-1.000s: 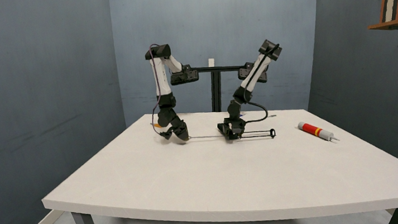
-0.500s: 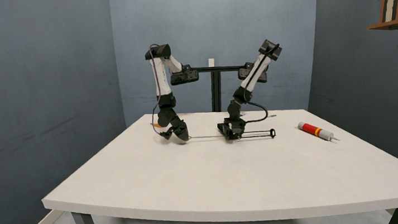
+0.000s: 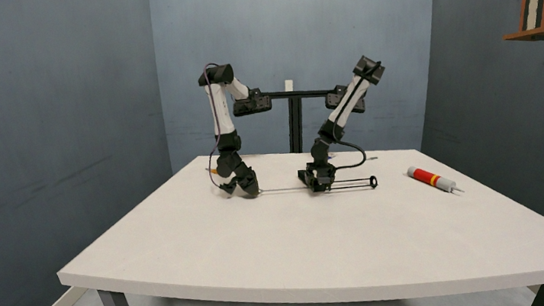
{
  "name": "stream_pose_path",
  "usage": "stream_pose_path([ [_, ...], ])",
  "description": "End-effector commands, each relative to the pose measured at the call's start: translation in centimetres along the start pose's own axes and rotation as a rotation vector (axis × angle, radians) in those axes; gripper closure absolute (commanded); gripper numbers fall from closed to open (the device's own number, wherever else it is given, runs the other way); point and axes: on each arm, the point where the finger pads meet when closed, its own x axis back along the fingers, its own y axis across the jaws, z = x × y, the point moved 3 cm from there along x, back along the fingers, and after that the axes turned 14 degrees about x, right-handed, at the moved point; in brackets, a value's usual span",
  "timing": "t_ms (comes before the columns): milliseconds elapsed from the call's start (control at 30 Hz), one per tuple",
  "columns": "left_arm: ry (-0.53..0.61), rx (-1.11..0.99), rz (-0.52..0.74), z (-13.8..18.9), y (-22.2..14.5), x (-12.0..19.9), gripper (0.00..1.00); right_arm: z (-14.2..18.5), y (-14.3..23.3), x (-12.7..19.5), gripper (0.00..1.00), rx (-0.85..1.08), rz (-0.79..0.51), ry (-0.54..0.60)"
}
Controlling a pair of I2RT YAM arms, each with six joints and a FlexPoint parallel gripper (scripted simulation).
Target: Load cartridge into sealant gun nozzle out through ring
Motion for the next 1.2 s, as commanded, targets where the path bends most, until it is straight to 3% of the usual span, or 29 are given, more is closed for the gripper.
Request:
stream_pose_path([
  [0,-0.021,0.025,-0.024,-1.3,1.6,-1.5,0.97,-2.6,-1.3,0.0,1.0,-0.026,0.042,-0.079],
  [267,-0.018,0.026,-0.027,-1.2,1.6,-1.9,0.97,-2.7,-1.6,-0.5,1.0,-0.031,0.057,-0.079],
  [300,-0.013,0.018,-0.041,-0.9,1.8,-1.9,0.97,-2.6,-1.3,-0.3,0.48,-0.031,0.05,-0.079],
  [333,-0.039,0.017,-0.09,-1.1,2.5,-1.8,0.97,-2.6,-1.7,-0.6,0.48,-0.04,0.052,-0.062],
  [933,-0.044,0.019,-0.091,-1.3,2.4,-1.8,0.97,-2.0,-0.4,-0.6,0.48,-0.012,0.022,-0.063],
  [1167,-0.044,0.019,-0.091,-1.3,2.4,-1.8,0.97,0.4,0.5,4.5,0.48,-0.016,0.021,-0.063],
])
